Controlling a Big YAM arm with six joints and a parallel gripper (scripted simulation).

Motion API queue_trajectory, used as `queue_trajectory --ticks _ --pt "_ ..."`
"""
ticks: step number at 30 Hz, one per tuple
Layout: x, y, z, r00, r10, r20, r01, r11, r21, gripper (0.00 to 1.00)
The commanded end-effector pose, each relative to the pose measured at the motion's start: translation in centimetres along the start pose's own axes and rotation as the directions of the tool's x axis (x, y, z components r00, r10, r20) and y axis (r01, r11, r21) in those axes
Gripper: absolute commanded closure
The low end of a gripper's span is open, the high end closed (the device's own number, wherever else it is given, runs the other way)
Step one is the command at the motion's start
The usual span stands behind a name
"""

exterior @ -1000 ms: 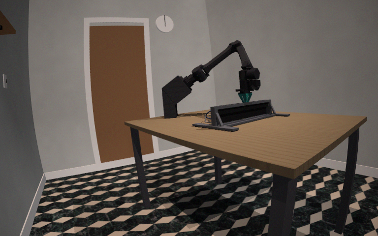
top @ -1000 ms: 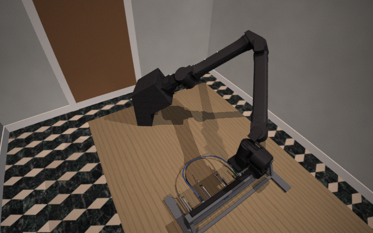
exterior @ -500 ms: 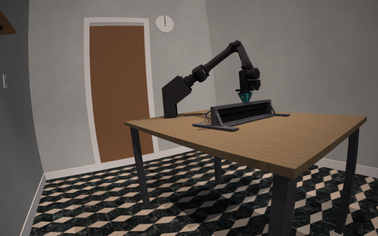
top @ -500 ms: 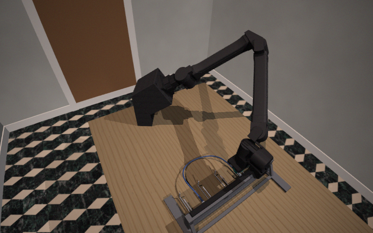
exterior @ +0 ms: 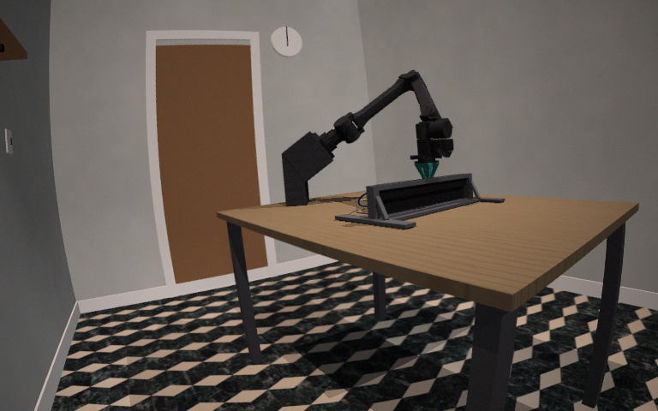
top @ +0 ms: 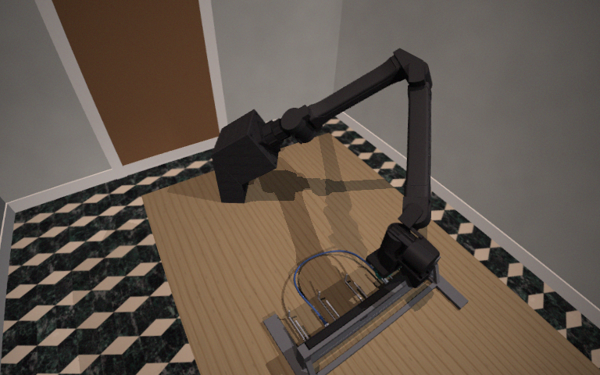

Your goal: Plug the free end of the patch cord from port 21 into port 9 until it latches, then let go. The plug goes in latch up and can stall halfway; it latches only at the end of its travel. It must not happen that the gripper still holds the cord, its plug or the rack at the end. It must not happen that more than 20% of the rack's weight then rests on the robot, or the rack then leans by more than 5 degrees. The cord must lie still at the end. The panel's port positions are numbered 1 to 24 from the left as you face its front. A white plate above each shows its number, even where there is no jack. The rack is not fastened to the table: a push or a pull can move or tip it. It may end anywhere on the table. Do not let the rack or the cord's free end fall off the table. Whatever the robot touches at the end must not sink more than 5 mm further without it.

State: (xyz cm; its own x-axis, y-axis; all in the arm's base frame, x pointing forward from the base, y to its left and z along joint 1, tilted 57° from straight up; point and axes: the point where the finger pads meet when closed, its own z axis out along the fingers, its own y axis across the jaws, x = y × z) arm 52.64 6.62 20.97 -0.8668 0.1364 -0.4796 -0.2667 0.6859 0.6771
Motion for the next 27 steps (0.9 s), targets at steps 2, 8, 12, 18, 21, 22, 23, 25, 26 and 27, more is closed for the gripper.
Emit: queue_trajectory --ticks 2,8,12,18,21,22,23,25,26,27 --pt "-0.2 1.4 -0.8 1.000 -0.011 0.008 0.011 1.000 -0.005 1.00" --pt "-0.1 1.2 -0.9 1.000 -0.007 0.009 0.007 1.000 -0.003 1.00" --pt "-0.1 1.1 -1.0 1.000 -0.005 0.010 0.005 1.000 -0.003 1.00" --pt "-0.8 1.1 -1.4 1.000 -0.012 0.022 0.012 1.000 0.000 1.00" --pt "-1.1 1.1 -1.6 1.000 -0.015 0.028 0.015 1.000 0.001 1.00" --pt "-1.3 1.1 -1.6 0.999 -0.016 0.030 0.016 1.000 0.002 1.00" --pt "-1.4 1.1 -1.7 0.999 -0.017 0.031 0.017 1.000 0.002 1.00" --pt "-1.5 1.1 -1.7 0.999 -0.017 0.033 0.017 1.000 0.003 1.00" --pt "-1.6 1.0 -1.8 0.999 -0.016 0.034 0.016 1.000 0.003 1.00" --pt "-1.6 1.0 -1.8 0.999 -0.016 0.035 0.016 1.000 0.004 1.00"
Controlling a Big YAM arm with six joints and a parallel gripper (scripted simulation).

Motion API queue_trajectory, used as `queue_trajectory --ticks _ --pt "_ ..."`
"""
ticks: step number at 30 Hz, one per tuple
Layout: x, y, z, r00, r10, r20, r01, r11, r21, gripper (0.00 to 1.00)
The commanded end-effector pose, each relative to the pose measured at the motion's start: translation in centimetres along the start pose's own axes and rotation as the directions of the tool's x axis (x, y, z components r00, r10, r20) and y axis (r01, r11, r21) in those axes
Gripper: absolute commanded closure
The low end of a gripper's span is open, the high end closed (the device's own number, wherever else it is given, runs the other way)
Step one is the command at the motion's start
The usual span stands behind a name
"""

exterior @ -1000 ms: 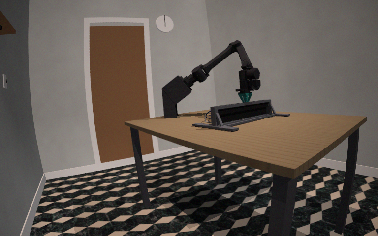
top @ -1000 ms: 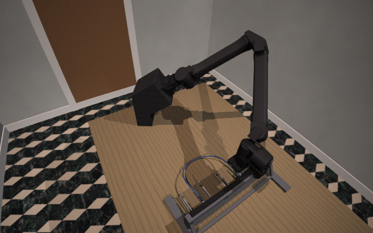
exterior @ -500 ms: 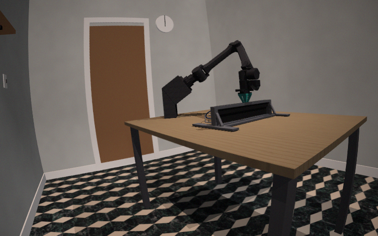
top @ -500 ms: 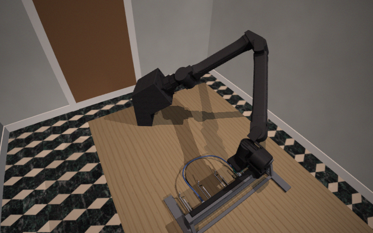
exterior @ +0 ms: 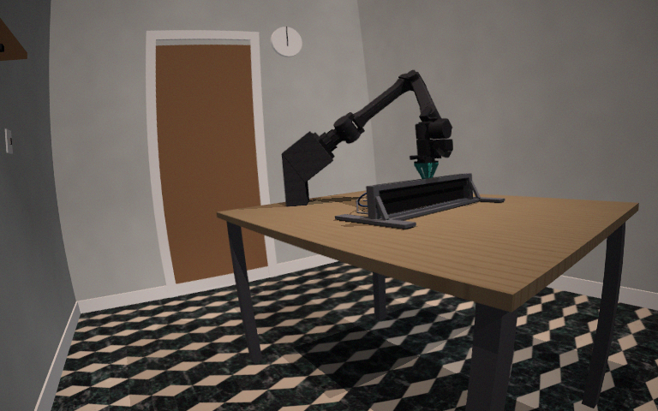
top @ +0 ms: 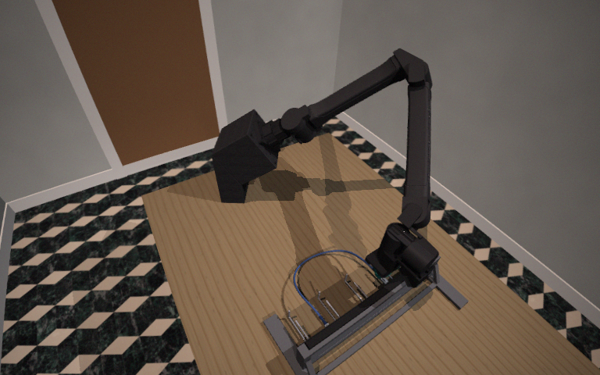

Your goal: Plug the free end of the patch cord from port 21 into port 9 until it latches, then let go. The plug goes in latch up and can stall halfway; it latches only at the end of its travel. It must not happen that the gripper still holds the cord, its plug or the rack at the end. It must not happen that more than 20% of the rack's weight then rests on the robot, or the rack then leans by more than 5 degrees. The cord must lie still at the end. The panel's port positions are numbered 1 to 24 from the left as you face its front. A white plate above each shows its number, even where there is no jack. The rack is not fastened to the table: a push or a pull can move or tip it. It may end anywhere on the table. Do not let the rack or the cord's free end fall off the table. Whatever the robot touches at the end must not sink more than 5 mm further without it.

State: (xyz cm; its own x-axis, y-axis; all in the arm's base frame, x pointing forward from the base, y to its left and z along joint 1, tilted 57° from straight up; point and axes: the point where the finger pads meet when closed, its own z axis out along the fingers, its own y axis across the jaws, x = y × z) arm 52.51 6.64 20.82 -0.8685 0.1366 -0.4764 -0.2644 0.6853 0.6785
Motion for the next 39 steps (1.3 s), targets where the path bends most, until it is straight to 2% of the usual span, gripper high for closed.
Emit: queue_trajectory --ticks 1,39 --pt "-1.8 1.1 -1.8 0.999 -0.019 0.037 0.019 1.000 0.004 1.00" --pt "-1.6 -1.1 -1.6 0.999 0.018 0.031 -0.018 1.000 0.015 1.00"
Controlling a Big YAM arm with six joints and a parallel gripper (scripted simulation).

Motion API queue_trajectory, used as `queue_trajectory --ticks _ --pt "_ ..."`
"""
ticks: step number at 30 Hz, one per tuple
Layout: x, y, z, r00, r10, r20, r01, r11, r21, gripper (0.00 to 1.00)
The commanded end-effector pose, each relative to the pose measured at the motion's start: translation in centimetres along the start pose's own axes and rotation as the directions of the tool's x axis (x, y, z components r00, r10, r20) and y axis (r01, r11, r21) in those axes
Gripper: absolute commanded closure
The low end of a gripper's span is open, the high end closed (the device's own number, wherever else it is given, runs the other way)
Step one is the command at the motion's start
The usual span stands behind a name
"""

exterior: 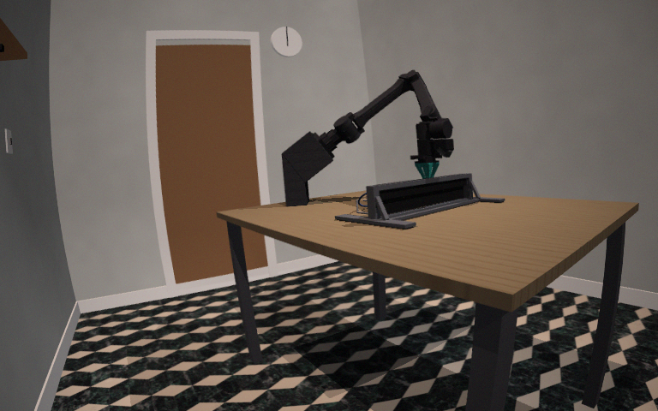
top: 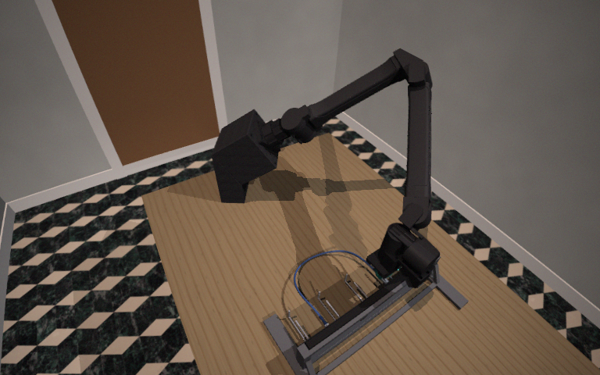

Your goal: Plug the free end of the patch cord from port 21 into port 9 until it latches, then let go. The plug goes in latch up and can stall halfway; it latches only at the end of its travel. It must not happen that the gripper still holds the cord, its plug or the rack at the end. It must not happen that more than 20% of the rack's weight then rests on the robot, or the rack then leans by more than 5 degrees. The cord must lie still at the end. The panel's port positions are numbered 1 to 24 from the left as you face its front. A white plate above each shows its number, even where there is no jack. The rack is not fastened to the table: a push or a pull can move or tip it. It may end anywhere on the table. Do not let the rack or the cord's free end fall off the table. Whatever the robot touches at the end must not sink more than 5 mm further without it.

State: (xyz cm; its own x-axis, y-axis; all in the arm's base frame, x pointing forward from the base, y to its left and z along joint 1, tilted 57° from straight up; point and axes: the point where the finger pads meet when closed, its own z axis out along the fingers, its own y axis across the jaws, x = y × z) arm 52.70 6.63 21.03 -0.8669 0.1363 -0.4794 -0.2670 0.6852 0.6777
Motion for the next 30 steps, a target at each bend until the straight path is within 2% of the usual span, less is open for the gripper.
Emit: queue_trajectory --ticks 1,30 --pt "-1.39 -1.24 -1.56 0.999 0.021 0.030 -0.021 1.000 0.016 1.00" --pt "-1.70 -0.92 -2.29 0.999 0.009 0.044 -0.010 1.000 0.019 1.00"
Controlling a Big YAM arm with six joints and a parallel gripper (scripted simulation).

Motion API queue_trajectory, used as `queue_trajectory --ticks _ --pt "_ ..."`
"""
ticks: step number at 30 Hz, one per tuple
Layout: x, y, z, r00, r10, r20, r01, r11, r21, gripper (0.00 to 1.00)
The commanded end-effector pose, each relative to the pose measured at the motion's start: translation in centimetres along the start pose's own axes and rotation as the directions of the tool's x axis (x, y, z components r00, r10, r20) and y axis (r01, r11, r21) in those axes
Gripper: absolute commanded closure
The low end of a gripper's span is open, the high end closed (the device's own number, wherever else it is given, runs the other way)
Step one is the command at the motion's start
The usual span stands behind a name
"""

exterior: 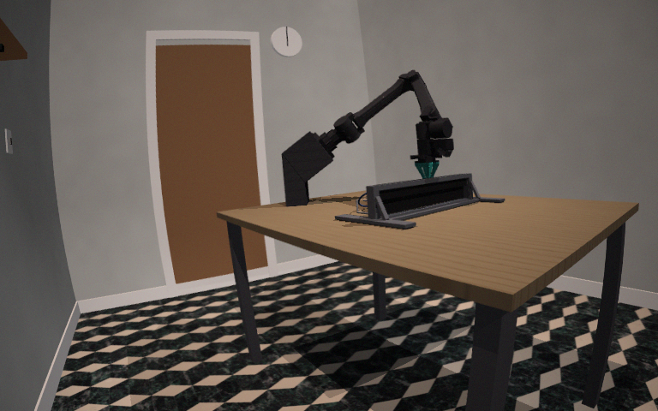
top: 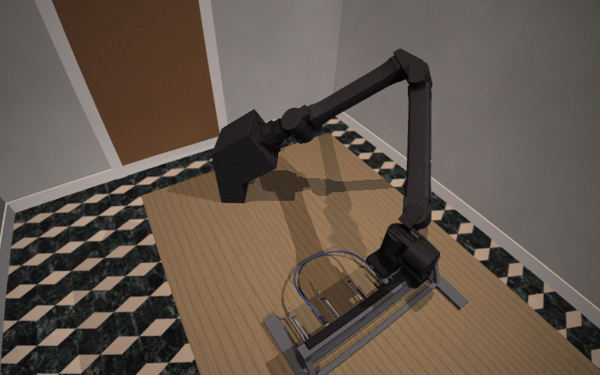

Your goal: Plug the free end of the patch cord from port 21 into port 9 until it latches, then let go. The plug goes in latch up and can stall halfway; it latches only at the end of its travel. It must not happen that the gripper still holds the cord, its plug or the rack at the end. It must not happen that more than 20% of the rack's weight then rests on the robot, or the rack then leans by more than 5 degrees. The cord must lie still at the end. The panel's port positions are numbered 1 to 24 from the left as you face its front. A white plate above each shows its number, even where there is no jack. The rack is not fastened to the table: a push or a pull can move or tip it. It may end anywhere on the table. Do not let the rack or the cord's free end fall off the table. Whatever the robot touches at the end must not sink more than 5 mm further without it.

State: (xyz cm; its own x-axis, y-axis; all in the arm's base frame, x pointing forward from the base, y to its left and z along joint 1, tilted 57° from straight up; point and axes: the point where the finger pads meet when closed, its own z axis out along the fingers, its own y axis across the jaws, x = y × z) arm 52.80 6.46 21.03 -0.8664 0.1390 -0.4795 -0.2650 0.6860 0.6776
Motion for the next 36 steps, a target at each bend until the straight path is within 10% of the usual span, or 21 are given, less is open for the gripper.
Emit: queue_trajectory --ticks 1,36 --pt "-1.59 -0.77 -2.21 0.999 0.008 0.042 -0.009 1.000 0.018 1.00" --pt "-1.44 -1.41 -1.75 0.999 0.017 0.031 -0.018 1.000 0.019 1.00"
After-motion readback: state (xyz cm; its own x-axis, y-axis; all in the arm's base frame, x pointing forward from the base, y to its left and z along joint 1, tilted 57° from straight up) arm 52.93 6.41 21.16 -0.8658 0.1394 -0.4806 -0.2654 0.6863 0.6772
